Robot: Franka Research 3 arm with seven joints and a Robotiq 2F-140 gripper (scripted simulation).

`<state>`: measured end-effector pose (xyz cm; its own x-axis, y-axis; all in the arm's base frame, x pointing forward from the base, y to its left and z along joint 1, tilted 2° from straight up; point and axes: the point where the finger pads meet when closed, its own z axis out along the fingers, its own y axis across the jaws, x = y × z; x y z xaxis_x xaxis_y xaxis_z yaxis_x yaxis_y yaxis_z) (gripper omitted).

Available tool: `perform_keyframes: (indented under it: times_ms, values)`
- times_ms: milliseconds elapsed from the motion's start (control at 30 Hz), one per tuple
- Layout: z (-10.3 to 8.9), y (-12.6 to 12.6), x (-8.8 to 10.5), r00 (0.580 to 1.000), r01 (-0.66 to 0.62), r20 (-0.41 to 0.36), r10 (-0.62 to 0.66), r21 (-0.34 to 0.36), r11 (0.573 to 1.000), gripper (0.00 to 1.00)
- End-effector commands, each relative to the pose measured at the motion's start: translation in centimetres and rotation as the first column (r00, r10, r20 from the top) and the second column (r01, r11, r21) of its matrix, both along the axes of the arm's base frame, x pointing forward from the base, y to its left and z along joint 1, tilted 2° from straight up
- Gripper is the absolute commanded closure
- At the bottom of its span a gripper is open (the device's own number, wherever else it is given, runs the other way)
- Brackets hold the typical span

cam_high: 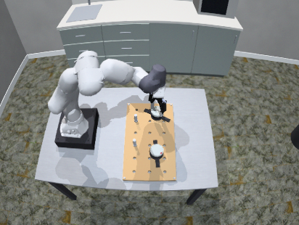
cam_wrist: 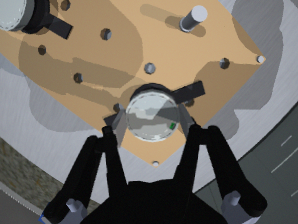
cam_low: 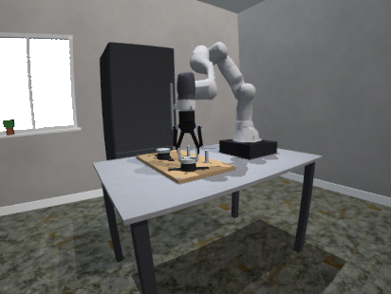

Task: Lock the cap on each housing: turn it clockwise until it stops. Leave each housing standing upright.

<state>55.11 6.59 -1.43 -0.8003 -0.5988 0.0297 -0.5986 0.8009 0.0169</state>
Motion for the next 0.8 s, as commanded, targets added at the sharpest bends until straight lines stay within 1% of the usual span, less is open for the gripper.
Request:
perform_keyframes:
  times_ms: [0, 33, 67, 767]
  values:
    - [0.02, 0.08, 0.01, 1.0, 0.008, 0.002, -0.008, 0.003, 1.0, 0.9]
    - [0.02, 0.08, 0.01, 1.0, 0.008, 0.002, -0.008, 0.003, 1.0, 0.9]
    - [0.02, 0.08, 0.01, 1.0, 0.008, 0.002, -0.008, 0.003, 1.0, 0.22]
    - [0.02, 0.08, 0.0, 1.0, 0.008, 0.002, -0.008, 0.003, 1.0, 0.22]
